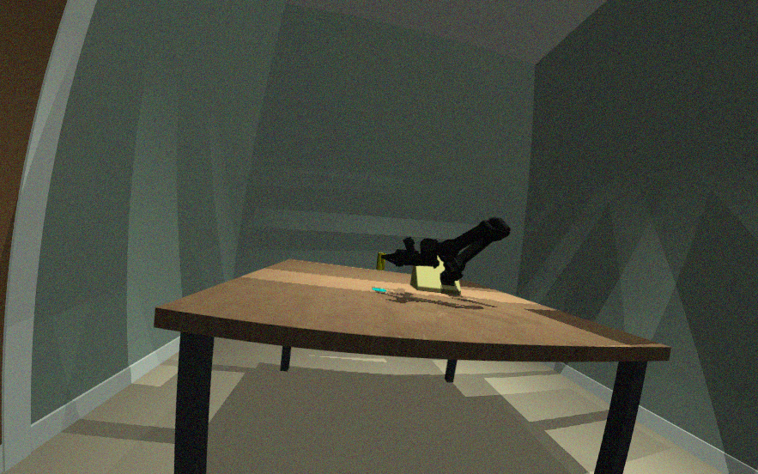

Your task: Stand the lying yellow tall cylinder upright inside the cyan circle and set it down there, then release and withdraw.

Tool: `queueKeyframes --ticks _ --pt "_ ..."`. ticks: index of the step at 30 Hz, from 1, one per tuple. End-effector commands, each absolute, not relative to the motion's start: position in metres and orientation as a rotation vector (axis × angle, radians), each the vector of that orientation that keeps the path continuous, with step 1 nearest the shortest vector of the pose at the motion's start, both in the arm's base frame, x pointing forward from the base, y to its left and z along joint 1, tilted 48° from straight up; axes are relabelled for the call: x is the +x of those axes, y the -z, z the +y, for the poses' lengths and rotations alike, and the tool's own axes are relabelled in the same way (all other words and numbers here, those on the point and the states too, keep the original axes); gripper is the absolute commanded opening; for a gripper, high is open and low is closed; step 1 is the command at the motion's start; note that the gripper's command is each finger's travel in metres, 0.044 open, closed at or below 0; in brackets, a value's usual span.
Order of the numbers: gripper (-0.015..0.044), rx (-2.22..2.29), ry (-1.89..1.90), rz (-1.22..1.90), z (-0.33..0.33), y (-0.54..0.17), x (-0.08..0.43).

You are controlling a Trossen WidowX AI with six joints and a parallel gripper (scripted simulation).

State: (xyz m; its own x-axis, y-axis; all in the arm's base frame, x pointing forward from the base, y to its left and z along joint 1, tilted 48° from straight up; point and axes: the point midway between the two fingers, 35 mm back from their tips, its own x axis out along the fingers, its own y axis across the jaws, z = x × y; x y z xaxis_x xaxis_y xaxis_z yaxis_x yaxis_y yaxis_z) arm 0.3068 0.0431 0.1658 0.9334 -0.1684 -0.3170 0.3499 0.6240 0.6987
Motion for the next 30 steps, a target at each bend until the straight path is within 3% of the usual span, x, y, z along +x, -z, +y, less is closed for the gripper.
queueKeyframes --ticks 1,30 --pt "0.0105 0.848 0.305 0.236 0.053 -0.154 0.306" --pt "0.0105 0.846 0.298 0.234 0.101 -0.111 0.299"
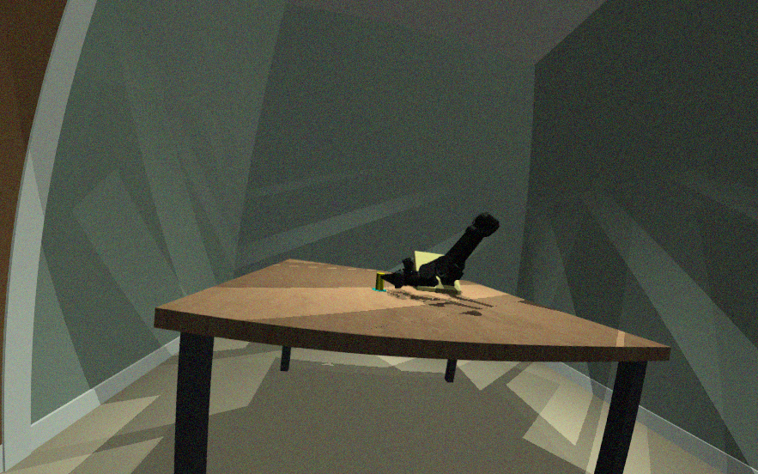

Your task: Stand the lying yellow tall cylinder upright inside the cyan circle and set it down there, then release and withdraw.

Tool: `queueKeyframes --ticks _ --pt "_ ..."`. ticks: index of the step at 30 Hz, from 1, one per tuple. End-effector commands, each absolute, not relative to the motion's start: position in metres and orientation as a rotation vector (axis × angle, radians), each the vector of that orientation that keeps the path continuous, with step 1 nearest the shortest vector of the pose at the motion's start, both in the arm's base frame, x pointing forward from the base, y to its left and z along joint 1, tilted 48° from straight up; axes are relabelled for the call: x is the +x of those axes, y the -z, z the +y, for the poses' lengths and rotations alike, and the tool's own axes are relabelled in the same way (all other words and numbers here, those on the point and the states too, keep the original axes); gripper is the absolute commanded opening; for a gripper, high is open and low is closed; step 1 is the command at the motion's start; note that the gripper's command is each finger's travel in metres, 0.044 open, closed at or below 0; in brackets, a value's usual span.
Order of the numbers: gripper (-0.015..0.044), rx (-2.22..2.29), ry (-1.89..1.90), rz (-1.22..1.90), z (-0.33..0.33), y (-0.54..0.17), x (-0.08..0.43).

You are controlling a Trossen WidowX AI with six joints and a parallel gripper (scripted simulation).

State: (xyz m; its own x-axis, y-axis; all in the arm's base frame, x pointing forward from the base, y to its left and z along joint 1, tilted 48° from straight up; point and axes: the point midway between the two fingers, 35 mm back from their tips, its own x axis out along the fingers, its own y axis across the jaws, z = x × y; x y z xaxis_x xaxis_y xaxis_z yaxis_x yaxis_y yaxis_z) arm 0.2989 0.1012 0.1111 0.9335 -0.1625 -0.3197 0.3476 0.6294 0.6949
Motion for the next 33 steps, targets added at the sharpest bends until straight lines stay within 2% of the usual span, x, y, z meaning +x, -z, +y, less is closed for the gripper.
queueKeyframes --ticks 1,3,14,20,33 --pt "0.0105 0.846 0.298 0.234 0.101 -0.111 0.299" --pt "0.0105 0.846 0.298 0.234 0.101 -0.111 0.299" --pt "0.0394 0.846 0.298 0.234 0.101 -0.111 0.299" --pt "0.04 0.847 0.298 0.235 0.099 -0.113 0.3" --pt "0.04 0.846 0.302 0.233 0.044 -0.162 0.303"
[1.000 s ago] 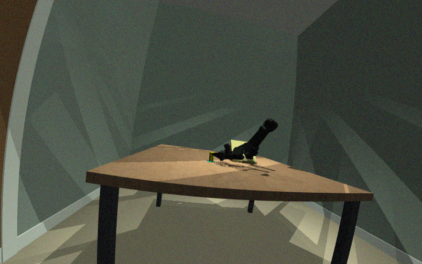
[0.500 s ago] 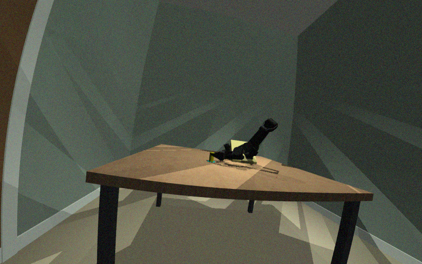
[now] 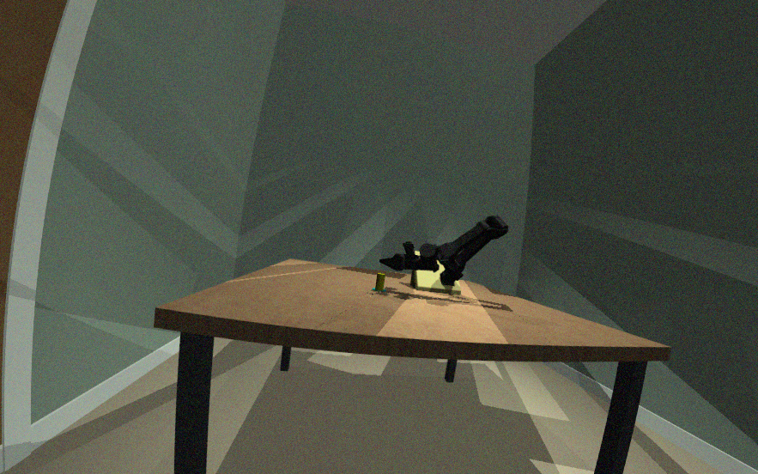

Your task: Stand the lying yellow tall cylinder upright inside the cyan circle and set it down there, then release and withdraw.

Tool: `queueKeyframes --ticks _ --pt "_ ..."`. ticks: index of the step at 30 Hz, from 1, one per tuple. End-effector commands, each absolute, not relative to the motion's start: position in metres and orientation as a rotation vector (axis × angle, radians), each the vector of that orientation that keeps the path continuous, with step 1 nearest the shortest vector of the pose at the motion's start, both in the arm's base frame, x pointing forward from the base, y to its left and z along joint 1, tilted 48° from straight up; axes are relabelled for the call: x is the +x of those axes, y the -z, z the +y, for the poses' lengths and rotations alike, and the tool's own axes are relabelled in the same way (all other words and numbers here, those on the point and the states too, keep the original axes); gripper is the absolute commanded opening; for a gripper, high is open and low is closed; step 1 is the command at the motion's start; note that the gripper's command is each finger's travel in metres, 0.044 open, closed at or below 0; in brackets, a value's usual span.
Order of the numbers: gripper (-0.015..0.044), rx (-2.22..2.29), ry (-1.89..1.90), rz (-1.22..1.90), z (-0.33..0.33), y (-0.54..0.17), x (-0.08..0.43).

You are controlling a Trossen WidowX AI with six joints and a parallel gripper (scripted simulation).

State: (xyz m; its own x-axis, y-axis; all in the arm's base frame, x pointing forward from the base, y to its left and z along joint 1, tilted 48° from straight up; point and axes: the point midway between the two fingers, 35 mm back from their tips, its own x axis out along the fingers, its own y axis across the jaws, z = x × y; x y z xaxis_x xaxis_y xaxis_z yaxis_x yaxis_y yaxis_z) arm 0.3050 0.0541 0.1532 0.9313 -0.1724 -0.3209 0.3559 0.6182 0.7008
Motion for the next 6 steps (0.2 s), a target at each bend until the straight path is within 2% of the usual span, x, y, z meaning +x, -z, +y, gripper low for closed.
queueKeyframes --ticks 1,6 --pt "0.04 0.846 0.302 0.231 0.0401 -0.166 0.3023" --pt "0.04 0.813 0.302 0.271 0.0343 -0.1693 0.3043"
